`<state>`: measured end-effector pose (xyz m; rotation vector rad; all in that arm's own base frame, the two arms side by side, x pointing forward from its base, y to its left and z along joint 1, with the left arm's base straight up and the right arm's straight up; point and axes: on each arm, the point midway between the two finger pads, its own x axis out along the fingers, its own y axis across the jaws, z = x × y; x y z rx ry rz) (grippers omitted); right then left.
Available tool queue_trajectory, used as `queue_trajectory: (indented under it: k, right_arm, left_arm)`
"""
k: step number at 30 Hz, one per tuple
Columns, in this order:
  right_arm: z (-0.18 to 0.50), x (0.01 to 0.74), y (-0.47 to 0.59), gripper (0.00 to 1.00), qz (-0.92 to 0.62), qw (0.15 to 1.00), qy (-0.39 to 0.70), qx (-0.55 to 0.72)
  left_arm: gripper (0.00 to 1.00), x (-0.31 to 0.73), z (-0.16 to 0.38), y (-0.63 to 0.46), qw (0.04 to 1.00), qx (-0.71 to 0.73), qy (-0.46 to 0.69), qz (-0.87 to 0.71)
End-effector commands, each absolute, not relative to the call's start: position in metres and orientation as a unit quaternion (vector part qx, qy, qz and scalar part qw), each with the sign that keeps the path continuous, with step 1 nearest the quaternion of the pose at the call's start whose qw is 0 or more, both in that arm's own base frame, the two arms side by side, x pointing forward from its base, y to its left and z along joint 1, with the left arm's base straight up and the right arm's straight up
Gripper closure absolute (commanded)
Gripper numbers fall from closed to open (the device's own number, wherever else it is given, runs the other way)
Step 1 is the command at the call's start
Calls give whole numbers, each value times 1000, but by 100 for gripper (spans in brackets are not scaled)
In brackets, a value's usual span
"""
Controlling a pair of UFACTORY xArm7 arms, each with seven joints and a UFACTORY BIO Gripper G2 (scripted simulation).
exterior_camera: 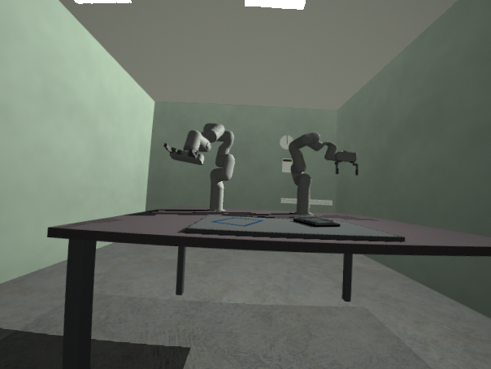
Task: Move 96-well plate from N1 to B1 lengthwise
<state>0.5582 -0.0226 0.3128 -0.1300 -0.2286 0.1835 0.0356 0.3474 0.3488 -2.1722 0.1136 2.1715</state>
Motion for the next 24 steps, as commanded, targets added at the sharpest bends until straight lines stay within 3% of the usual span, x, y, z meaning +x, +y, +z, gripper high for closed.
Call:
queue_trajectory:
  k: [1,9,24]
  right_arm:
    - [310,550,-14,63,41,997,-57,-30]
    - [302,531,0,63,0,1000,-2,0]
    - [299,530,10,63,33,999,-2,0]
  left_arm:
    - [0,36,350,348,35,-706,36,706]
    - [0,36,350,348,35,-706,36,706]
    - [0,36,350,348,35,-706,36,706]
